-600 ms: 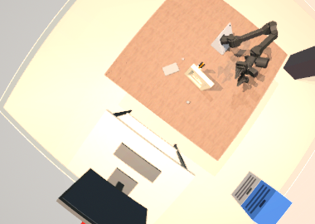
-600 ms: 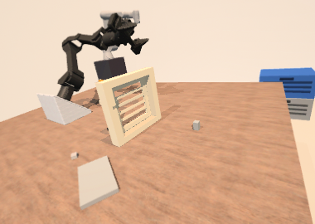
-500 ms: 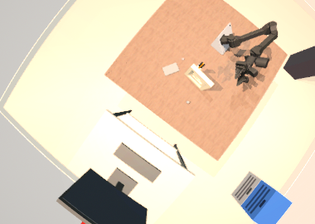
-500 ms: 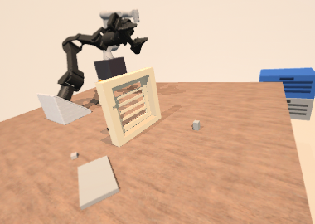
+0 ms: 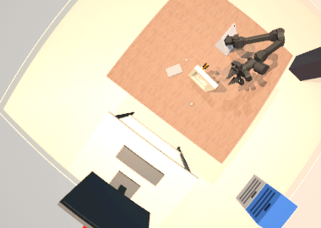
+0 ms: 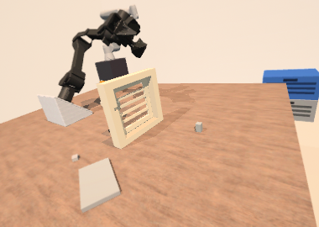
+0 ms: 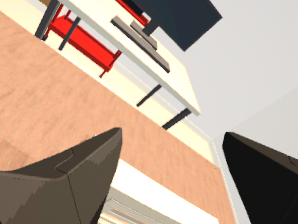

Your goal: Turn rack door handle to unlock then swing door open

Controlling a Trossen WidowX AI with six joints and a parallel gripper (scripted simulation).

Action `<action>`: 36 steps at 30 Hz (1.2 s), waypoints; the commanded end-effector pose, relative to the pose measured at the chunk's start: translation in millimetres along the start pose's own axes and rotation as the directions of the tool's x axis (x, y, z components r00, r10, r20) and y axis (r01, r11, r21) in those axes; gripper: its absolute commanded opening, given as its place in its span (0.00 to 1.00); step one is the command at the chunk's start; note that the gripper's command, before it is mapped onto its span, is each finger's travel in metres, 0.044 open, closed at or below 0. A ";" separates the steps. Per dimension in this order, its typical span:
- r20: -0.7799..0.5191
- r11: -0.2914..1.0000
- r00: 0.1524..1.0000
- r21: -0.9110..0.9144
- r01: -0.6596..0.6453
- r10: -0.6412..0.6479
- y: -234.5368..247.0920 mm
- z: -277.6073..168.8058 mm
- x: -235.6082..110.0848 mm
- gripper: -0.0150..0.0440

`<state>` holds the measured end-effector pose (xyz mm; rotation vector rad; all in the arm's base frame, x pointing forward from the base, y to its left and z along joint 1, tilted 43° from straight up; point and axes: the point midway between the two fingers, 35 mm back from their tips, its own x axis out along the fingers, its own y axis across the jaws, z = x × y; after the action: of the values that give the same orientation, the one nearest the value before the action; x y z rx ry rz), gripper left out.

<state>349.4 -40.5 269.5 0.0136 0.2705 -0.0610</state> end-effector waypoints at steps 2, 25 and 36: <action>-0.120 1.000 0.993 -0.021 -0.017 0.014 -7.6 -14.7 14.9 0.74; -0.621 0.984 0.764 0.080 -0.159 0.174 -45.9 -95.6 44.4 0.74; -0.741 0.950 0.593 0.240 -0.201 0.313 -61.0 -125.9 41.4 0.74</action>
<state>353.1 -97.1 142.7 0.1862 1.1069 0.2047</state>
